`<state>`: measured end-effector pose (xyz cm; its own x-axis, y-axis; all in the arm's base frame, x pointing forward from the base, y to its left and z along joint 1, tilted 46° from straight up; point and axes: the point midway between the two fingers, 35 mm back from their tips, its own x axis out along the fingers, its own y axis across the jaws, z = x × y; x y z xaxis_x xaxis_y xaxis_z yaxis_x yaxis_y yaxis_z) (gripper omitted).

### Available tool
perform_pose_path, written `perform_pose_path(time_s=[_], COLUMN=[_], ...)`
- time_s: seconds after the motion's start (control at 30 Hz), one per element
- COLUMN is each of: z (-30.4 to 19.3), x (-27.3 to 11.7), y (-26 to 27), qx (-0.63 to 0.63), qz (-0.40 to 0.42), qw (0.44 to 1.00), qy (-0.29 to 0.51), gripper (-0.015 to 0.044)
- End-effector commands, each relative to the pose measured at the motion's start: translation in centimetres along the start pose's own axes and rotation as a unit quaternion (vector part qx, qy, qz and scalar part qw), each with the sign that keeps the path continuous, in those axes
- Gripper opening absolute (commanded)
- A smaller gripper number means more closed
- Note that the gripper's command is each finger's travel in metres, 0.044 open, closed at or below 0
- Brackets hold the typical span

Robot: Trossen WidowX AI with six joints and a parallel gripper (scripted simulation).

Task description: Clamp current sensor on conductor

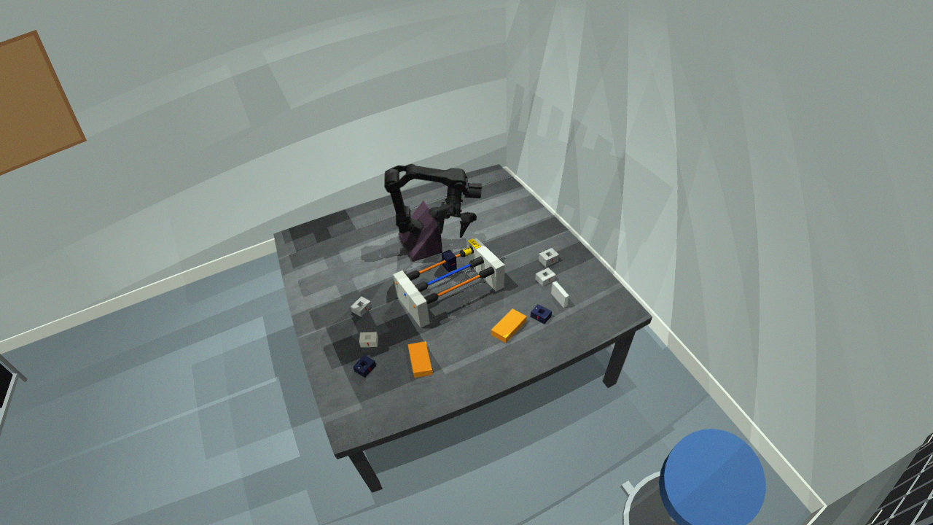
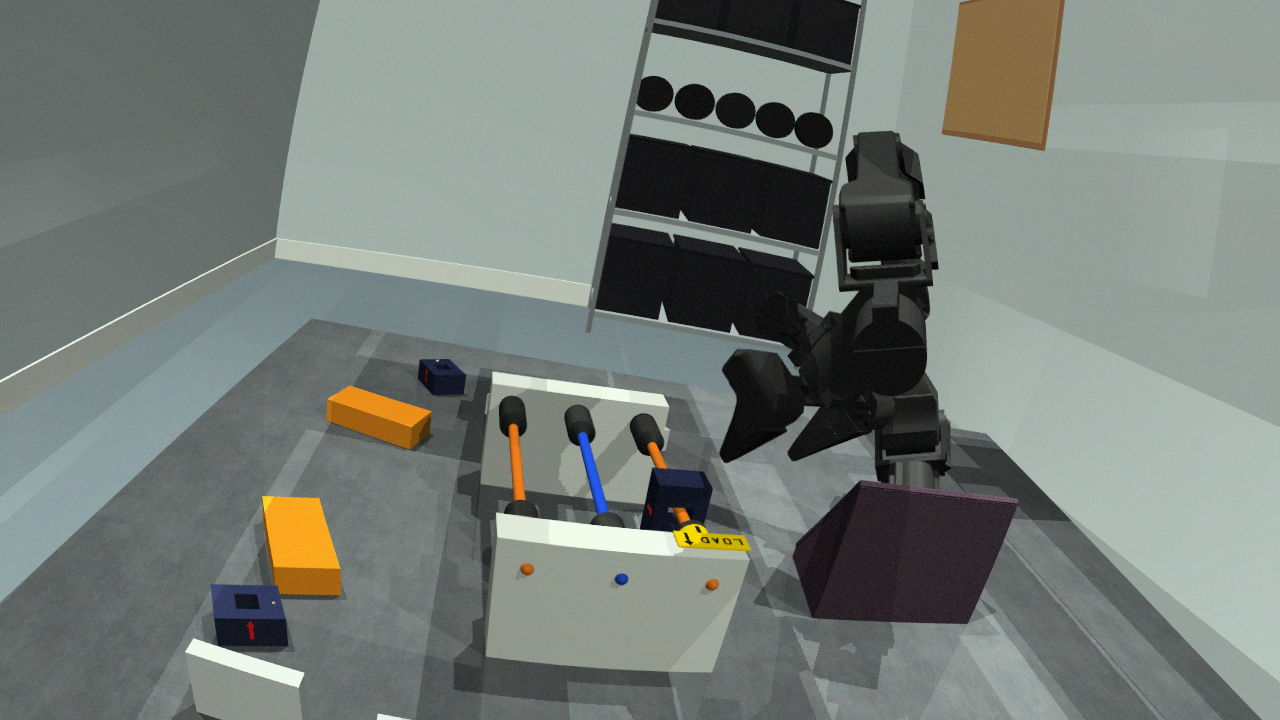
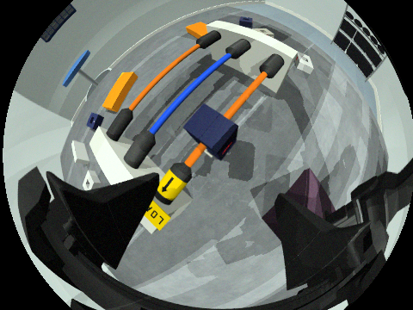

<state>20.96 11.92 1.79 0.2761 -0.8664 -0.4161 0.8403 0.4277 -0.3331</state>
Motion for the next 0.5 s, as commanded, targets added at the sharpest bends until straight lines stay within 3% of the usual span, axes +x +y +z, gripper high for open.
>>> perform_pose_path(time_s=[0.0,0.1,0.17,0.47], z=[-2.5,-3.18,-2.8,-2.8], x=[-0.15,-0.29,-0.47,-0.47], y=[-2.09,-2.83,-2.33,-2.33], qx=[-0.118,-0.159,-0.124,-0.124], qz=[0.059,0.086,0.068,0.068], qw=[0.983,0.968,0.981,0.981], qy=[-0.125,-0.173,-0.132,-0.132], gripper=[0.044,0.044,0.044,0.044])
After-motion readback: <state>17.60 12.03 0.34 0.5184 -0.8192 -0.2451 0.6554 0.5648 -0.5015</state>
